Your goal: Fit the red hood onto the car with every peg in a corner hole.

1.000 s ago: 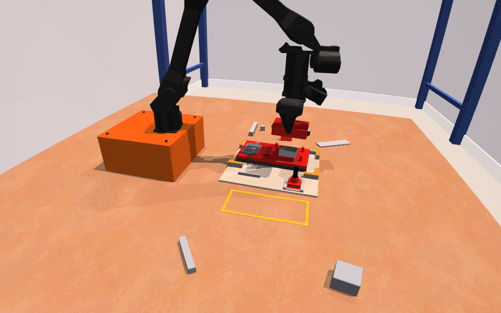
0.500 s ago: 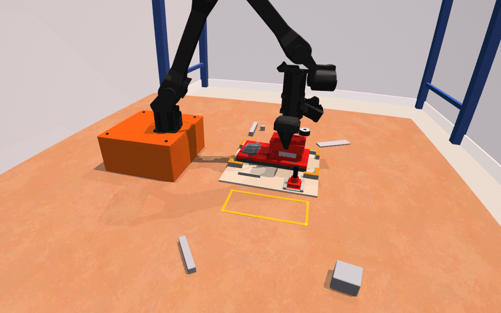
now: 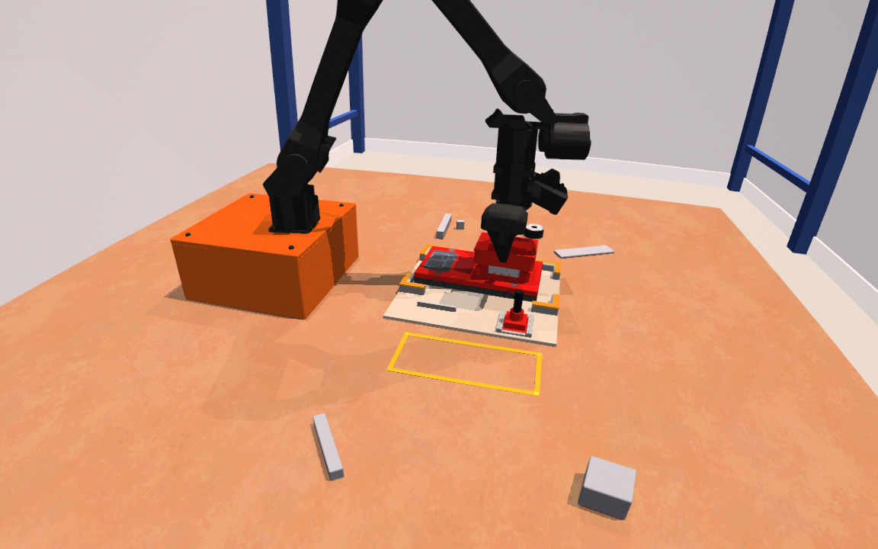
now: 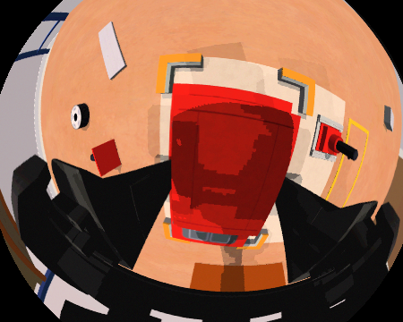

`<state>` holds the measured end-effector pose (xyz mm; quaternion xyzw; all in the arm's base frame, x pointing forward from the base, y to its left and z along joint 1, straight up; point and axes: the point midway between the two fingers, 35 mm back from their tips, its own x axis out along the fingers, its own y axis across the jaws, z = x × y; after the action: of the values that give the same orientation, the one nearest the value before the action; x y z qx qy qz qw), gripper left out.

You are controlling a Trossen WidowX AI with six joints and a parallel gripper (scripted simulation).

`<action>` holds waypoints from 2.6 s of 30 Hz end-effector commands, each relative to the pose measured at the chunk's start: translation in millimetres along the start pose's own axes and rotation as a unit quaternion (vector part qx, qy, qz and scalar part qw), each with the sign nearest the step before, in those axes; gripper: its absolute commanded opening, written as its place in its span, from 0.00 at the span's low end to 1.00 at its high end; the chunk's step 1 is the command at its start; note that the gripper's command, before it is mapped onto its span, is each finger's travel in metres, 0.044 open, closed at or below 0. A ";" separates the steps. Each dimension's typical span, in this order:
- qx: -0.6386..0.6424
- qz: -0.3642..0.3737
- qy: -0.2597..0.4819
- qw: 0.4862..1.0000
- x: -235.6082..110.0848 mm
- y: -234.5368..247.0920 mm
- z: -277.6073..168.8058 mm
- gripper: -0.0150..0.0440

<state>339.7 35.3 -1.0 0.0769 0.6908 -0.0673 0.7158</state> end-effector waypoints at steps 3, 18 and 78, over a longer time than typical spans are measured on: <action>0.002 0.001 0.000 1.000 0.2 0.9 0.5 0.25; 0.002 0.001 0.000 1.000 0.9 0.3 -0.4 0.25; 0.000 0.000 0.000 1.000 18.7 0.1 -0.1 0.65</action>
<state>340.2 35.6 -19.8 0.0770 0.6906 -0.0673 0.7160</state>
